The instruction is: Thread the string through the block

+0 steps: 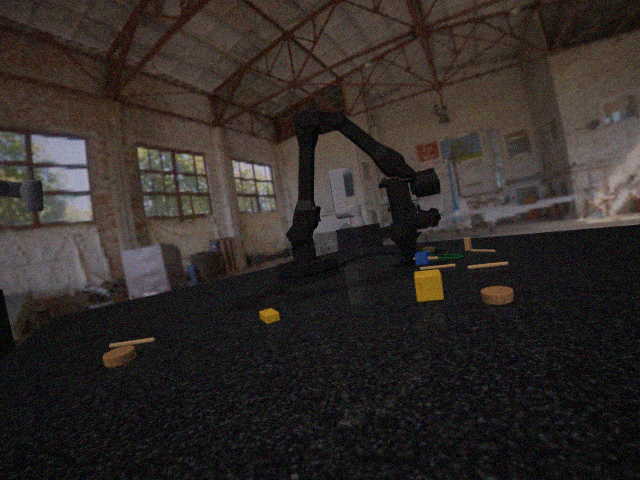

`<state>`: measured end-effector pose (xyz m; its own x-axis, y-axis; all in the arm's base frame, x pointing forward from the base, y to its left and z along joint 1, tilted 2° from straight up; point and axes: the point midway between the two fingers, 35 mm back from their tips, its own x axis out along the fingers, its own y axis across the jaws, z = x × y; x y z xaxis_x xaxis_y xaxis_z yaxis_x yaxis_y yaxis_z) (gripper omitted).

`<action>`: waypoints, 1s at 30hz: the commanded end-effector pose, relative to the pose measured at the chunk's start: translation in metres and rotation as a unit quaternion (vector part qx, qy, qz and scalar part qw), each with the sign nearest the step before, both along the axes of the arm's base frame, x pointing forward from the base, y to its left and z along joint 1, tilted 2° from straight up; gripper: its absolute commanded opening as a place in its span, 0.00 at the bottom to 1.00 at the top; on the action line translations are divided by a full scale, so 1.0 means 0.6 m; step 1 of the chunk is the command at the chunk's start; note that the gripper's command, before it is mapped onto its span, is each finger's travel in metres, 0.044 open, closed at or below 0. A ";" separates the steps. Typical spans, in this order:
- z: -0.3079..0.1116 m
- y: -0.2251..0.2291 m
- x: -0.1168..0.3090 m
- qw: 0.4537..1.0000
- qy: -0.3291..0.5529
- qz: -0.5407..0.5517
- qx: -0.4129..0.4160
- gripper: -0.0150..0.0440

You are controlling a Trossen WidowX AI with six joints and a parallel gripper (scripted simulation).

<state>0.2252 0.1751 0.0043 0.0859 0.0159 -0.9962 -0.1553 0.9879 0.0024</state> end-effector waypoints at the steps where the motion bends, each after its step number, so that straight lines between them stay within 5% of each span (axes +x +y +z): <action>1: 0.001 0.000 -0.001 1.000 -0.008 -0.008 0.002 0.25; 30: 0.001 -0.001 -0.009 1.000 -0.012 -0.008 0.004 0.25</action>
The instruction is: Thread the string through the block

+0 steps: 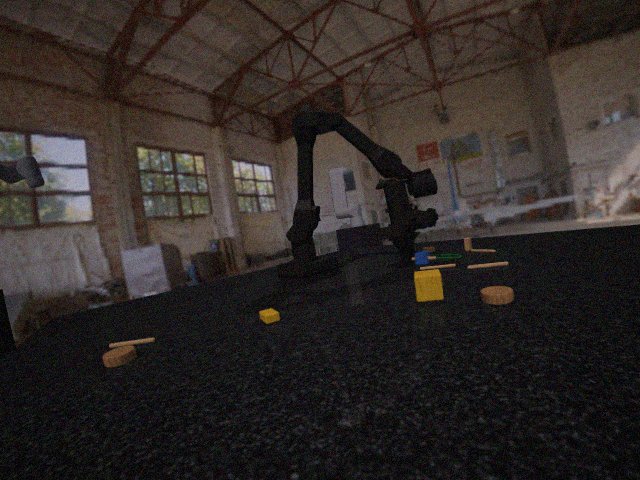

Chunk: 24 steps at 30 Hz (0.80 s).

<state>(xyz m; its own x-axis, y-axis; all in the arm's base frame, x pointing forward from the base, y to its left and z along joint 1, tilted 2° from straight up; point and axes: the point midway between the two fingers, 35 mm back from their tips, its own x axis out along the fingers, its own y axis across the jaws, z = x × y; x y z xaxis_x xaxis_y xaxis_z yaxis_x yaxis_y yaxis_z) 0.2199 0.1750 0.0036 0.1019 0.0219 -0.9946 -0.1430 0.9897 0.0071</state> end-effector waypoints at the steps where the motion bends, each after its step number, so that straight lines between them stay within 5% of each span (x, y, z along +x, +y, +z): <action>1: 0.002 0.000 0.000 1.000 -0.004 -0.002 0.001 0.25; 24: 0.004 -0.007 -0.037 1.000 -0.003 -0.002 0.002 0.25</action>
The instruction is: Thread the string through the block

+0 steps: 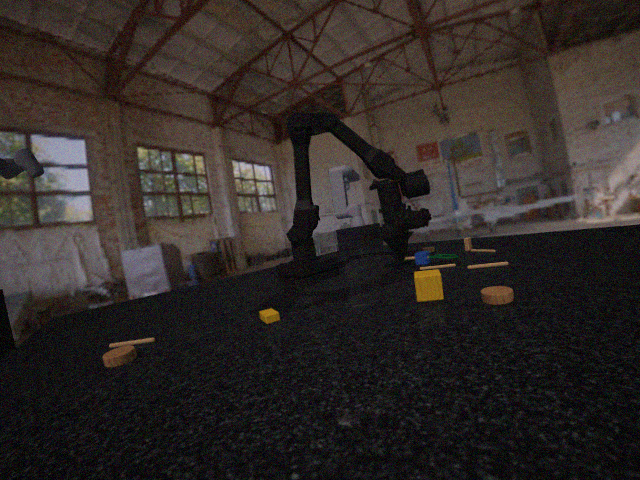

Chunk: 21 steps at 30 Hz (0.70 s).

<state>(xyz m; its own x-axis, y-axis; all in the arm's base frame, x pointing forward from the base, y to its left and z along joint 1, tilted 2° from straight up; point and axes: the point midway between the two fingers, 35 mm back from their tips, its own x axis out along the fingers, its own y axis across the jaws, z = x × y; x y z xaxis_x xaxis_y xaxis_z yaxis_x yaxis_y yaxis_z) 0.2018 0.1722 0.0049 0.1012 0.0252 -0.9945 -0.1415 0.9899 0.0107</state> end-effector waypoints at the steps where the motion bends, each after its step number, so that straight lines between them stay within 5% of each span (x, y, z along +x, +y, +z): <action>1: 0.001 -0.003 -0.010 1.000 -0.003 -0.001 0.000 0.25; 21: -0.003 -0.008 -0.063 1.000 -0.001 0.000 -0.002 0.25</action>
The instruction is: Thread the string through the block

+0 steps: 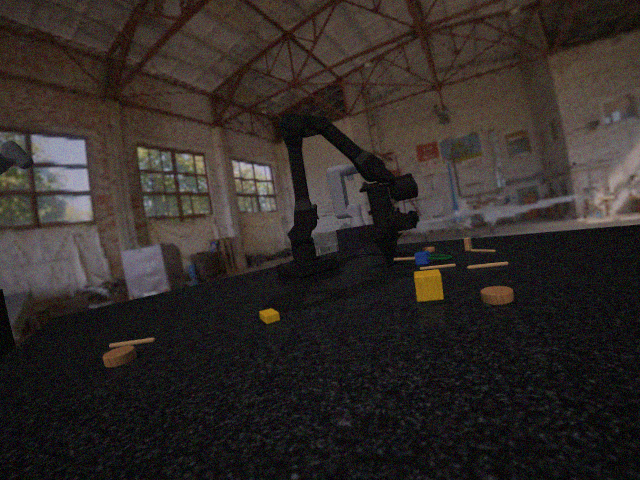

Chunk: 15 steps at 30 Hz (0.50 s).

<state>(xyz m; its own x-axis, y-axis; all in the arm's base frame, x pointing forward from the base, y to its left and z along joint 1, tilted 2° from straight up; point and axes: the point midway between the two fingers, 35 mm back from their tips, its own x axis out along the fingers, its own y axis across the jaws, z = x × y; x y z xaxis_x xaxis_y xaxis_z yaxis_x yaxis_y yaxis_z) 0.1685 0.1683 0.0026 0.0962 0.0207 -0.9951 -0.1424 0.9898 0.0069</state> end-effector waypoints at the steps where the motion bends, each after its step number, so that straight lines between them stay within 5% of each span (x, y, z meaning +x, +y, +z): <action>1: 0.001 -0.002 -0.010 1.000 -0.003 -0.001 0.000 0.25; 15: -0.001 -0.008 -0.044 1.000 -0.002 -0.001 0.001 0.25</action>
